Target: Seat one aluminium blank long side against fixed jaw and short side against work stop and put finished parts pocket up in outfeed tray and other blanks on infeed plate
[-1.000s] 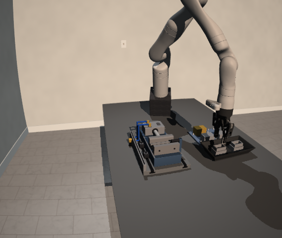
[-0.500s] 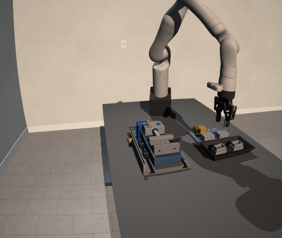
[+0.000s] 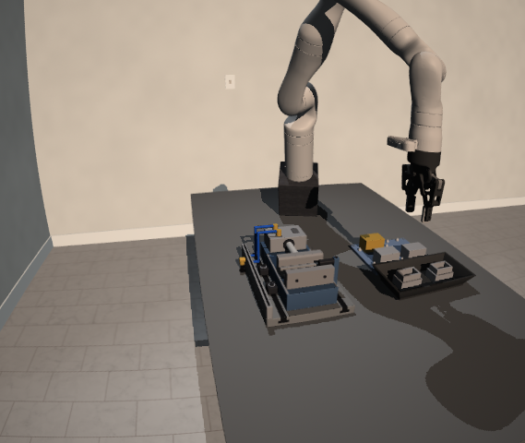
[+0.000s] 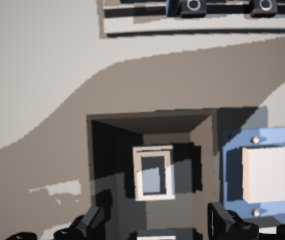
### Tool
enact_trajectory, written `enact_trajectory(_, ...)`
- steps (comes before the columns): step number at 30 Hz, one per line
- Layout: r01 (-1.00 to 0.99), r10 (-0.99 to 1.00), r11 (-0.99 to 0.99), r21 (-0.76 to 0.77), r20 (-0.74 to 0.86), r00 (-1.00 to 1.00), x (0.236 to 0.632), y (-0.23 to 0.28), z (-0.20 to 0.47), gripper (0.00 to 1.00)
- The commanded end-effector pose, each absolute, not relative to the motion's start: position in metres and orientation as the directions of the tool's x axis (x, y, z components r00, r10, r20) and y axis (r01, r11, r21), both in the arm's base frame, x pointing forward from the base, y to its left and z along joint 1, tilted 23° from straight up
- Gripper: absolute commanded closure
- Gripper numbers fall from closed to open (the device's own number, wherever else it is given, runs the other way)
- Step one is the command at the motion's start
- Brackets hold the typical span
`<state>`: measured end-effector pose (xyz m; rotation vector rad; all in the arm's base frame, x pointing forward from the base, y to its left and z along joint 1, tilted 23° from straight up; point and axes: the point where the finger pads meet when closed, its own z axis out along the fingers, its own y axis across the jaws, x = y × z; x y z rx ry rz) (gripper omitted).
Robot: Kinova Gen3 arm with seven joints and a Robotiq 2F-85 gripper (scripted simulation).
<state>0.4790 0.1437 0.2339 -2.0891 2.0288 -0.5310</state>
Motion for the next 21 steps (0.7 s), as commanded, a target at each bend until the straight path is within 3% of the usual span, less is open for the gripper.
enact_trajectory(1,-0.925,-0.992,-0.052,-0.376,0.124,0.005,0.4792,0.1446,0.2370,0.33)
enact_trajectory(2,-0.925,-0.992,-0.052,-0.376,0.124,0.005,0.4792,0.1446,0.2370,1.00)
enact_trajectory(21,-0.925,-0.992,-0.052,-0.376,0.124,0.005,0.4792,0.1446,0.2370,1.00)
